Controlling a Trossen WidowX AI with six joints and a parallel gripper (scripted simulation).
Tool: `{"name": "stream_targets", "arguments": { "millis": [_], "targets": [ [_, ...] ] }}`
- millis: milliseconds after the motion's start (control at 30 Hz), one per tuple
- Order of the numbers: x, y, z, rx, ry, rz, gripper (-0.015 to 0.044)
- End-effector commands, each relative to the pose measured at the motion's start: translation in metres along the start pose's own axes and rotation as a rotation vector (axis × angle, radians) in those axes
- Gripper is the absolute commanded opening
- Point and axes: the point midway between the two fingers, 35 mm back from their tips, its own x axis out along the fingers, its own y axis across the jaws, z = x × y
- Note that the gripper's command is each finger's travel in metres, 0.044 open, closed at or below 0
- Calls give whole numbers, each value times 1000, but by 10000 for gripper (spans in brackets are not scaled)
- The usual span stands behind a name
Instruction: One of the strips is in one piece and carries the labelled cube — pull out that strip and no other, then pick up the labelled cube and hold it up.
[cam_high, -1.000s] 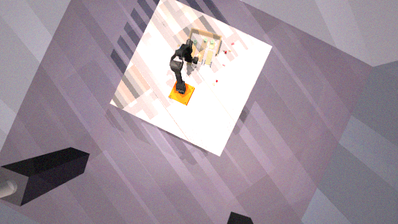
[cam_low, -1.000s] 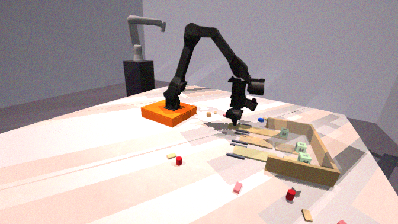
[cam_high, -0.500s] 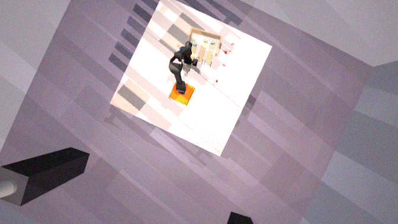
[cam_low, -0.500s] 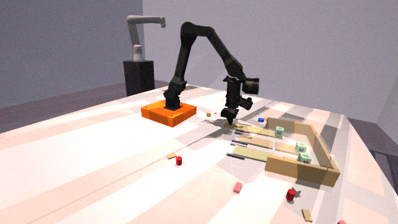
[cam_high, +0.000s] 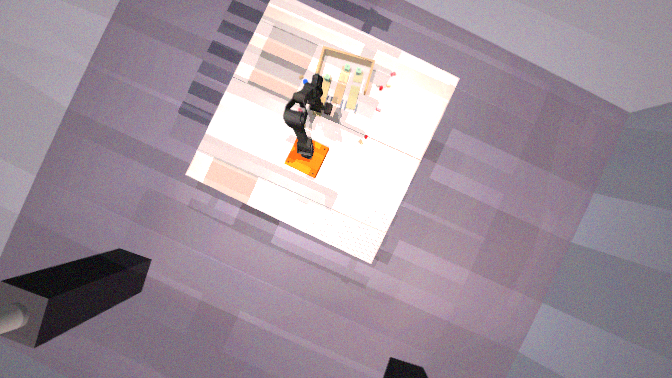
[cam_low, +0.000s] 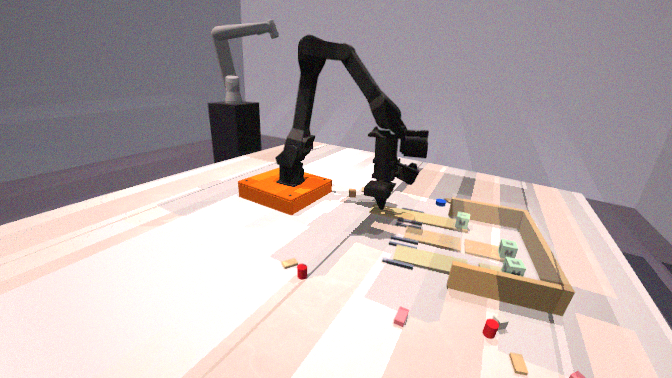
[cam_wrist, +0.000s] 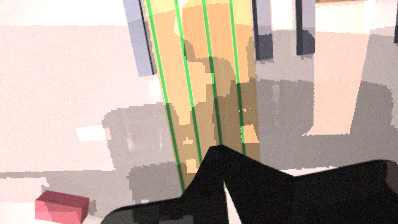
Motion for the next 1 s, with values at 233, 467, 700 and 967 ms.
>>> {"name": "stream_targets", "arguments": {
  "millis": [233,467,700,967],
  "targets": [
    [6,-1,-26,4,33,-4,0],
    [5,-1,-35,4,34,-4,0],
    [5,-1,-45,4,34,-4,0],
    [5,-1,-55,4,35,-4,0]
  ]
}}
